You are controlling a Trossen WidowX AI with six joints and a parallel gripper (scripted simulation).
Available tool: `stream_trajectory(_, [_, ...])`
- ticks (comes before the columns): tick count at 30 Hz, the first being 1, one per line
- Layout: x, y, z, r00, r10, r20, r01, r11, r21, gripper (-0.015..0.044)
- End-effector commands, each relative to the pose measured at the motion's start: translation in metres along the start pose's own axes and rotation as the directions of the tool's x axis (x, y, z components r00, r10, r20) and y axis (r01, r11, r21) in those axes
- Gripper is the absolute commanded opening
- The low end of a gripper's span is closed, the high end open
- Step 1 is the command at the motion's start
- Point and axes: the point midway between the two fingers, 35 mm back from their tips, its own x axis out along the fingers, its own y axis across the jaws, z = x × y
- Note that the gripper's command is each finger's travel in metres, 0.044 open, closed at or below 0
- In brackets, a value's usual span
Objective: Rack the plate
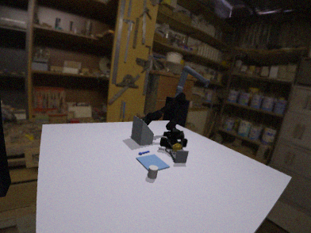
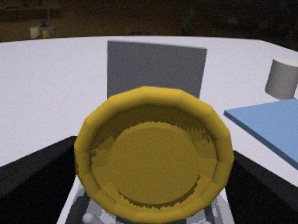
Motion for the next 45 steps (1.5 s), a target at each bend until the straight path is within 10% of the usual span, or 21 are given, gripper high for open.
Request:
stream_trajectory(1, [0.000,0.000,0.001,1.000,0.001,-0.001,-0.001,1.000,-0.002,0.0000])
stream_trajectory(16, [0.000,0.000,0.000,1.000,0.000,0.000,0.000,1.000,0.000,0.0394])
stream_trajectory(45, [-0.006,0.017,0.120,1.000,-0.005,0.020,0.006,1.000,-0.020,0.0400])
